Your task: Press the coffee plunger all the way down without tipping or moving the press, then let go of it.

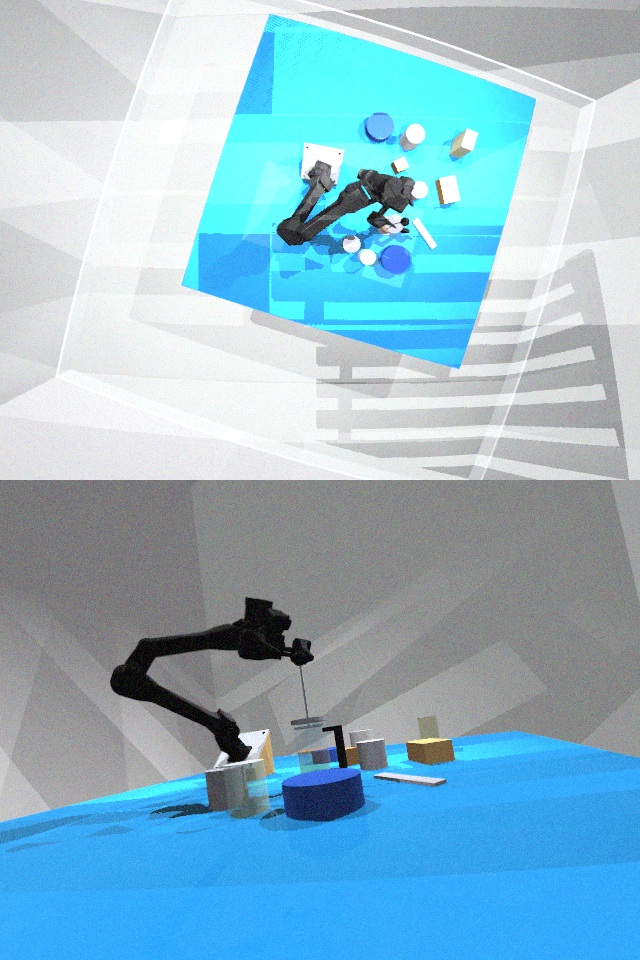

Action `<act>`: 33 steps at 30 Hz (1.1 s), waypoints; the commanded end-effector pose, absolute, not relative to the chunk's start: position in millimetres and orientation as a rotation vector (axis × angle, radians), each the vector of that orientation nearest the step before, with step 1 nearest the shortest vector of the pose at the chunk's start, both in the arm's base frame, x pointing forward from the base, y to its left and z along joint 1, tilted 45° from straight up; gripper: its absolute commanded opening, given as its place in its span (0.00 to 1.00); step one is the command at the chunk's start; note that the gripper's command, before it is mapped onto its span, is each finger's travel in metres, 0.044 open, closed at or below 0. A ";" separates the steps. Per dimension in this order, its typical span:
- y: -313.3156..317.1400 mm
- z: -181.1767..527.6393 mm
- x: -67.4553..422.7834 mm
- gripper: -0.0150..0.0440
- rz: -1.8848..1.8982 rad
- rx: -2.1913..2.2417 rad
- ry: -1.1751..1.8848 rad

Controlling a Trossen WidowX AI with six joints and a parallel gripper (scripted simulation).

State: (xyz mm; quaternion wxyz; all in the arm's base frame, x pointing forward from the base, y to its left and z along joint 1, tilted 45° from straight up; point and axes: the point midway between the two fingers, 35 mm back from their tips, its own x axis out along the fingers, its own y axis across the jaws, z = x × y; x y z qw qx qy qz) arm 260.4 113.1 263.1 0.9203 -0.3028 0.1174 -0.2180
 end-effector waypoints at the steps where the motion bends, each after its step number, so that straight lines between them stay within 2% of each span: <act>1: 109.9 263.1 264.8 1.00 -0.444 -0.619 0.242; 15: 98.7 267.9 278.5 1.00 -0.446 -0.628 0.215; 27: 98.7 267.9 278.5 0.47 -0.446 -0.628 0.215; 33: 98.7 267.9 278.5 0.47 -0.446 -0.628 0.215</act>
